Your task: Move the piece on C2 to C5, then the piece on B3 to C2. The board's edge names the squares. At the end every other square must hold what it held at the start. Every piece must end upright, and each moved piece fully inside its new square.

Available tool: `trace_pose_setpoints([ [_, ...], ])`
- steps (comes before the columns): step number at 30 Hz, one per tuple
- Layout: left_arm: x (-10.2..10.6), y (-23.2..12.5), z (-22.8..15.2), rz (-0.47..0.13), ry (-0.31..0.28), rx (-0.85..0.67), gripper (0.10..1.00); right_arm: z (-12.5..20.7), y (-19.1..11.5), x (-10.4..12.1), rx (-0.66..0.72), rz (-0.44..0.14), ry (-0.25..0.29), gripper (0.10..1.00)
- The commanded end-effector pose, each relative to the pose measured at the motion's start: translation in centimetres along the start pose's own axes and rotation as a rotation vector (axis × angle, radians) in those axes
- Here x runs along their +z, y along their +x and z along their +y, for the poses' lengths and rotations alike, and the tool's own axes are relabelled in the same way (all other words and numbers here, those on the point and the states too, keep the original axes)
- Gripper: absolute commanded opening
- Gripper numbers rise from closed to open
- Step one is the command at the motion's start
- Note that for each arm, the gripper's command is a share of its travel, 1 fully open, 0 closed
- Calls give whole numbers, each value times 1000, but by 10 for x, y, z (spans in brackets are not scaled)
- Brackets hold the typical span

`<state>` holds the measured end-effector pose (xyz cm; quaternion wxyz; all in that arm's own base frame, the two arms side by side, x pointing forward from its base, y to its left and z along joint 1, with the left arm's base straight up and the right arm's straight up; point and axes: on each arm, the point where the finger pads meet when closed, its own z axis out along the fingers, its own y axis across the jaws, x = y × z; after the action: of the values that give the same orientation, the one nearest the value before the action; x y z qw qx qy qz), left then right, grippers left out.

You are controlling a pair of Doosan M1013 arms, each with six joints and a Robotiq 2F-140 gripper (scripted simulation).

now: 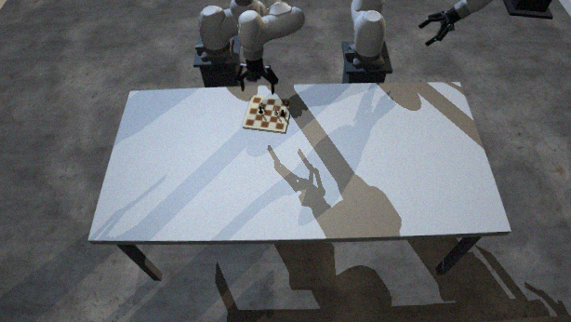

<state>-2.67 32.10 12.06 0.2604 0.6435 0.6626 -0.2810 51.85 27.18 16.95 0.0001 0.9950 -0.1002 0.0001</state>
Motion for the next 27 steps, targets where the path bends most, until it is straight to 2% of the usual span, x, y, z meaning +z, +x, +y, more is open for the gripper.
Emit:
trace_pose_setpoints([
  [1, 0, 0, 0, 1, 0, 0, 1000, 0, 0, -10, 0, 1, 1, 1000],
  [9, 0, 0, 0, 1, 0, 0, 1000, 0, 0, -29, 0, 1, 1, 1000],
  [27, 0, 0, 0, 1, 0, 0, 1000, 0, 0, -31, 0, 1, 1, 1000],
])
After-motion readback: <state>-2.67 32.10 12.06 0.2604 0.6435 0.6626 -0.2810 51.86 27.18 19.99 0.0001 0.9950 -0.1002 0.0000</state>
